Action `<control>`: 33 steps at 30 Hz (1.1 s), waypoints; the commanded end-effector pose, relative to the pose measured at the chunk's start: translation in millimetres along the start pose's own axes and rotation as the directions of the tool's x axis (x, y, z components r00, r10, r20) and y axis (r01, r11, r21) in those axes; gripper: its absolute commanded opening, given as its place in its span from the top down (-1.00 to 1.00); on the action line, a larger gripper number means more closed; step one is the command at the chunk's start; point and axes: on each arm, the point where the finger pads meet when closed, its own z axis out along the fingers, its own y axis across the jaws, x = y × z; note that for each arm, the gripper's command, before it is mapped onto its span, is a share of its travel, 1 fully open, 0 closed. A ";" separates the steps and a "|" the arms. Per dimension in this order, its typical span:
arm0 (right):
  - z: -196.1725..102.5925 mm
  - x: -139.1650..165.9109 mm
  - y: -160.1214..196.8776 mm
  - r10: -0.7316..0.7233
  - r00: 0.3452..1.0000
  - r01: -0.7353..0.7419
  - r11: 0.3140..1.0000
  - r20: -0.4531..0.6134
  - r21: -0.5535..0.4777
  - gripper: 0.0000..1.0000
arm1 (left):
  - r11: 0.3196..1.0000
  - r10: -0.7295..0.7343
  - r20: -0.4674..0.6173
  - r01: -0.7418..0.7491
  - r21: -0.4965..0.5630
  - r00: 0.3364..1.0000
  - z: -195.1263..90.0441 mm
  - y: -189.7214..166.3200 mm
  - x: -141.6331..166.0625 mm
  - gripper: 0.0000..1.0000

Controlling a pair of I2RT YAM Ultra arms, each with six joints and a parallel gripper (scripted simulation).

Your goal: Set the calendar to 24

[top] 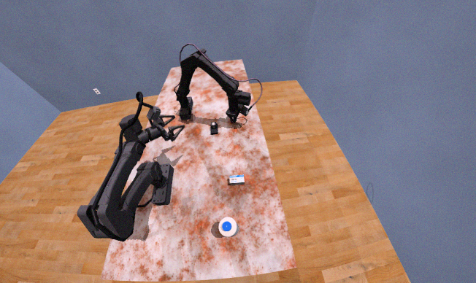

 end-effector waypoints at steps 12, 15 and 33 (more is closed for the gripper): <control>-1.2 -8.8 -1.5 0.015 1.000 -0.015 1.000 0.015 0.011 -1.00 | 1.000 0.006 0.036 -0.006 -0.003 0.999 -7.6 -0.9 -4.8 0.94; -1.2 -8.8 -1.5 0.015 1.000 -0.015 1.000 0.015 0.011 -1.00 | 1.000 0.004 0.025 -0.004 -0.002 1.000 -6.7 -0.9 -4.4 0.77; -1.2 -8.8 -1.5 0.015 1.000 -0.015 1.000 0.015 0.011 -1.00 | 1.000 0.008 0.007 -0.008 -0.001 1.000 -73.4 -0.9 2.7 0.48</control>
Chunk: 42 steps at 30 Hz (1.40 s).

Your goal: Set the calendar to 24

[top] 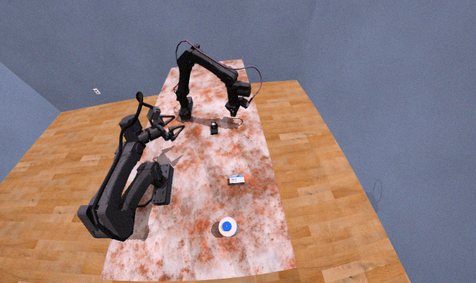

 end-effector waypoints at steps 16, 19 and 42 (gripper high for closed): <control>-1.2 -8.8 -1.5 0.015 1.000 -0.015 1.000 0.015 0.011 -1.00 | 0.998 -0.057 0.013 0.057 0.001 0.998 -24.9 -111.7 54.0 0.48; -1.2 -8.8 -1.5 0.015 1.000 -0.015 1.000 0.015 0.011 -1.00 | 0.999 -0.042 0.010 0.042 0.002 0.999 -25.0 -130.4 64.1 0.48; -1.2 -8.8 -1.5 0.015 1.000 -0.015 1.000 0.015 0.011 -1.00 | 0.860 0.510 -0.002 -0.510 0.015 0.860 -27.7 -151.5 76.1 0.48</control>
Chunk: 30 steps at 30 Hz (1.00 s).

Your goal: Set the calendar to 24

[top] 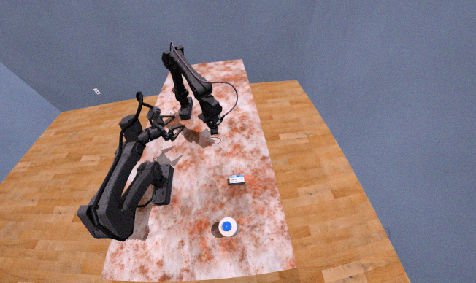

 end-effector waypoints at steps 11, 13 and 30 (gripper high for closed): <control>-1.2 -8.8 -1.5 0.015 1.000 -0.015 1.000 0.015 0.011 -1.00 | 0.811 0.585 0.024 -0.585 -0.015 0.810 -14.2 -0.4 -5.7 0.48; -1.2 -8.8 -1.5 0.015 1.000 -0.015 1.000 0.015 0.011 -1.00 | 0.797 0.604 0.023 -0.604 -0.015 0.796 -14.2 -0.5 -5.8 0.48; -1.2 -8.8 -1.5 0.015 1.000 -0.015 1.000 0.015 0.011 -1.00 | 0.784 0.621 0.037 -0.620 -0.026 0.783 3.9 -1.2 -11.1 0.48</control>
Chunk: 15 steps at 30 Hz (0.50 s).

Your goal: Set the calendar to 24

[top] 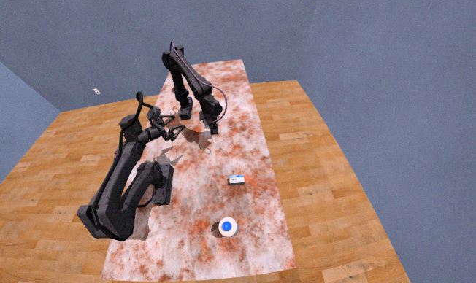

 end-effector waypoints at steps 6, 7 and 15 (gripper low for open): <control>-1.2 -8.8 -1.5 0.015 1.000 -0.015 1.000 0.015 0.011 -1.00 | 1.000 0.011 0.027 -0.011 -0.014 1.000 16.0 2.8 -6.7 0.48; -1.2 -8.8 -1.5 0.015 1.000 -0.015 1.000 0.015 0.011 -1.00 | 1.000 0.011 0.027 -0.011 -0.014 1.000 18.6 2.7 -6.6 0.48; -1.2 -8.8 -1.5 0.015 1.000 -0.015 1.000 0.015 0.011 -1.00 | 1.000 0.011 0.019 -0.011 -0.008 1.000 30.2 0.5 -3.4 0.48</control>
